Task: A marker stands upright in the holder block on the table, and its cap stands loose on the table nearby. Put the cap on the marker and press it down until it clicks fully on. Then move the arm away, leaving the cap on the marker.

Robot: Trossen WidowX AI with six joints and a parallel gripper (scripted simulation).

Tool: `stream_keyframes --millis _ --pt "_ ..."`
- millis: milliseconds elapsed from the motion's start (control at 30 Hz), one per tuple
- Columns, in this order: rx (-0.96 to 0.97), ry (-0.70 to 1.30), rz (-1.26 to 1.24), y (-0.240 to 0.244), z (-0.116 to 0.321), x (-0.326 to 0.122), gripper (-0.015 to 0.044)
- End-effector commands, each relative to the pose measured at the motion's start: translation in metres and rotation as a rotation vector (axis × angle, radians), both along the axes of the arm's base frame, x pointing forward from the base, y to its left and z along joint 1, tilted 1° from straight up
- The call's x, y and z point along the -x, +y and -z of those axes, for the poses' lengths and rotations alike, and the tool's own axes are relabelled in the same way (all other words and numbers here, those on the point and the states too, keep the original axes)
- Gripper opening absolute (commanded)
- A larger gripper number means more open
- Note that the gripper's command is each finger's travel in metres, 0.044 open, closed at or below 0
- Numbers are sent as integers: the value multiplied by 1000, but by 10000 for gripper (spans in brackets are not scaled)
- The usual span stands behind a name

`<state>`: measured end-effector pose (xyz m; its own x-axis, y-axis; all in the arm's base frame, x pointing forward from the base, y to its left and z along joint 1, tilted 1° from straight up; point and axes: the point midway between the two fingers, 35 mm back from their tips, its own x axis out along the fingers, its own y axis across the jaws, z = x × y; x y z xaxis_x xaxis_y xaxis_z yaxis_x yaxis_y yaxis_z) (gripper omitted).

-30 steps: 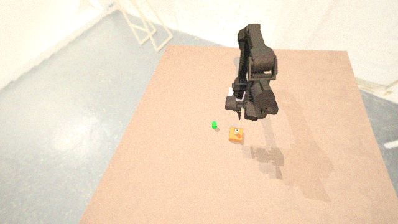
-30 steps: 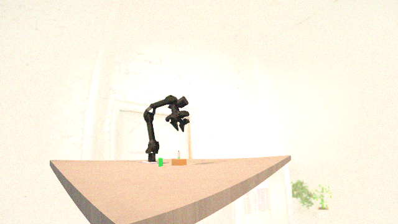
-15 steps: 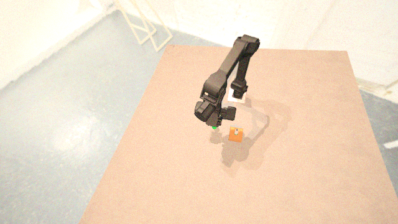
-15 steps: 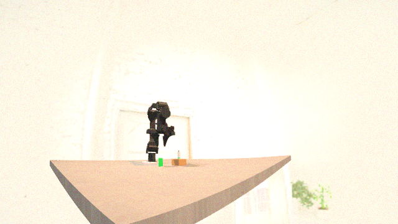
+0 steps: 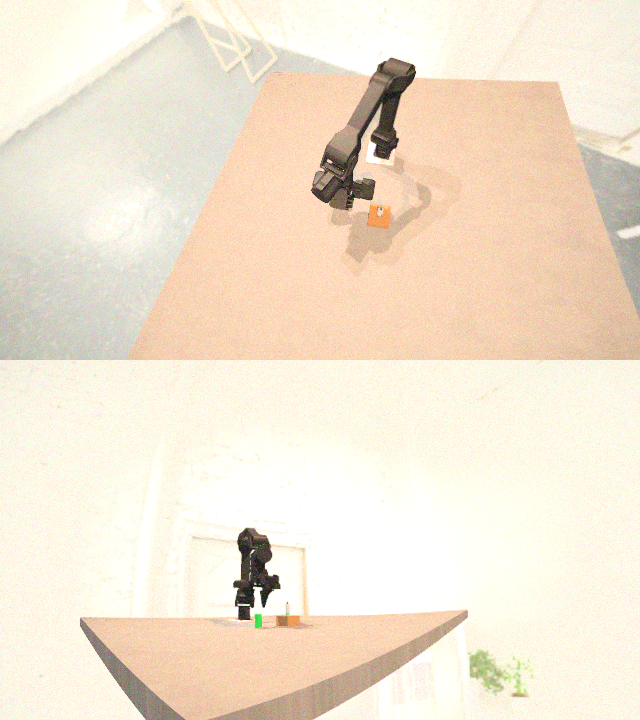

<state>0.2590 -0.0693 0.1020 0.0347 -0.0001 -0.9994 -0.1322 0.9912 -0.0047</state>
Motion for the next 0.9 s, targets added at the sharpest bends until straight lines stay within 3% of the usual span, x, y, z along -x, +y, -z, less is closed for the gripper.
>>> stream_keyframes --millis 0,867 --pt "-4 1 -4 0 6 0 238" --pt "-4 1 -4 0 47 -3 238"
